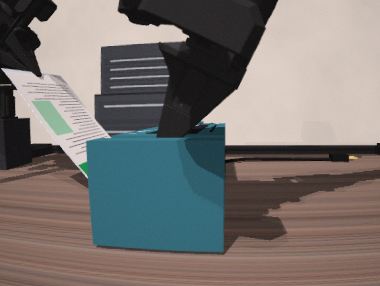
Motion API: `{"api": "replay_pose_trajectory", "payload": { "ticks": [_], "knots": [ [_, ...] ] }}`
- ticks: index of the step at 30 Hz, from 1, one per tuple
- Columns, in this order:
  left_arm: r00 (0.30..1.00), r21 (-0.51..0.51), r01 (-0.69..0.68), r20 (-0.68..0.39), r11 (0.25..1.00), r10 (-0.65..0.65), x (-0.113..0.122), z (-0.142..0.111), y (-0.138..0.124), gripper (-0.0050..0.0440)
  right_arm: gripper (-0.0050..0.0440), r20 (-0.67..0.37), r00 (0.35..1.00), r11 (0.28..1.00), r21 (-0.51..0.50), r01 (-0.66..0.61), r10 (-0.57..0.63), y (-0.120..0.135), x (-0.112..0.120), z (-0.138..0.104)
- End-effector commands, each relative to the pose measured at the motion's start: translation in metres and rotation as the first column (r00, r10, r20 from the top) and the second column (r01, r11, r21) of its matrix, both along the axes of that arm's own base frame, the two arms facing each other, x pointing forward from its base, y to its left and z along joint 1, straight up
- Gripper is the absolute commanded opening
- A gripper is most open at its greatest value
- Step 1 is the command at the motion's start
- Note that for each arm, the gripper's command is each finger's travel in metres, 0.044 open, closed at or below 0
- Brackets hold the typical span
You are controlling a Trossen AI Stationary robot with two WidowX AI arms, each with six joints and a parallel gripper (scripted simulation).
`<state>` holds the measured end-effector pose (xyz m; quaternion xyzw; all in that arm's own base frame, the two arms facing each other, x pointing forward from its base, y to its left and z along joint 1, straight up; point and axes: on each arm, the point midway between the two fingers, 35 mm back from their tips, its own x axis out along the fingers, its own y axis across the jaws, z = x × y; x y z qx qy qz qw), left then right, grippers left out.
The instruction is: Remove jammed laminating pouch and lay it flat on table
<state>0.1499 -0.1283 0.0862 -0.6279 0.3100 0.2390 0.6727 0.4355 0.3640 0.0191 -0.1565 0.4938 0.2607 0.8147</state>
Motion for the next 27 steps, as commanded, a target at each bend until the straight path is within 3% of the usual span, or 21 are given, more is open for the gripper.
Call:
{"api": "replay_pose_trajectory", "payload": {
  "ticks": [1, 12, 13, 27],
  "knots": [
    [1.000, -0.033, -0.005, 0.018, 0.999, 0.006, -0.006, 0.017, -0.004, -0.0050, -0.0050, -0.007, 1.000, 1.000, -0.004, -0.003, 0.003, 0.000, -0.001, 0.000],
    [1.000, -0.033, -0.005, 0.018, 0.999, 0.006, -0.006, 0.017, -0.004, -0.0050, -0.0050, -0.007, 1.000, 1.000, -0.004, -0.003, 0.003, 0.000, -0.001, 0.000],
    [1.000, -0.015, -0.002, 0.009, 1.000, 0.002, -0.005, 0.012, -0.002, -0.0050, -0.0050, 0.024, 1.000, 1.000, 0.021, 0.000, 0.000, -0.002, -0.003, 0.022],
    [1.000, -0.015, -0.002, 0.009, 1.000, 0.002, -0.005, 0.012, -0.002, -0.0050, -0.0050, -0.007, 1.000, 1.000, -0.004, -0.003, 0.003, -0.067, -0.094, 0.090]
  ]
}}
